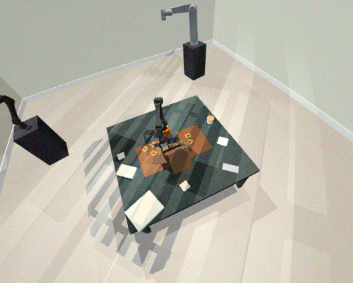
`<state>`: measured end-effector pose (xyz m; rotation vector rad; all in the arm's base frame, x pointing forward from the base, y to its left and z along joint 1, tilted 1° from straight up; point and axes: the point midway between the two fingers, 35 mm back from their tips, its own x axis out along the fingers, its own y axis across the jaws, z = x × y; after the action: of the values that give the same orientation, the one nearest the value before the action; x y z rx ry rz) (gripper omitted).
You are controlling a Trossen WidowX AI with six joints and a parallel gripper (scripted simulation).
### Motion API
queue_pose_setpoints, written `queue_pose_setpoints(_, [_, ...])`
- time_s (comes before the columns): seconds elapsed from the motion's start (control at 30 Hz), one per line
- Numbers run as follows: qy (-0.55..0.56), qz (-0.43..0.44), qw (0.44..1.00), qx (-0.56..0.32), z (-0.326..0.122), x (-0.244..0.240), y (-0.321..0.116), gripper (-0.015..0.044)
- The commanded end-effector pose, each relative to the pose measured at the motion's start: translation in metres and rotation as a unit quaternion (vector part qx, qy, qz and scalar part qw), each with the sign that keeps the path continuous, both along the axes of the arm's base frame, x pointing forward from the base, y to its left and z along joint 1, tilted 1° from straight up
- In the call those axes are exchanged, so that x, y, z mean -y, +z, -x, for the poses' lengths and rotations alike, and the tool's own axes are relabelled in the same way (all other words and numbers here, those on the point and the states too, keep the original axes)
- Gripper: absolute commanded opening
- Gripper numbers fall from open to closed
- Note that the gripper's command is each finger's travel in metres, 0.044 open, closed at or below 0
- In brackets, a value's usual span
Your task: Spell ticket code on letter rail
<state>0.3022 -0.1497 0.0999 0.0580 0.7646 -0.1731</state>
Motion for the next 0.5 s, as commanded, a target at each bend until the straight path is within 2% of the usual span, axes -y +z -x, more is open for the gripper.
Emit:
queue_pose_setpoints(0.0, [-0.002, 0.001, 1.000, 0.001, -0.0003, -0.0018, 0.0007, 0.0000])
queue_pose_setpoints(0.47, [-0.002, 0.000, 1.000, 0.001, -0.0018, -0.0100, 0.0008, 0.0000])
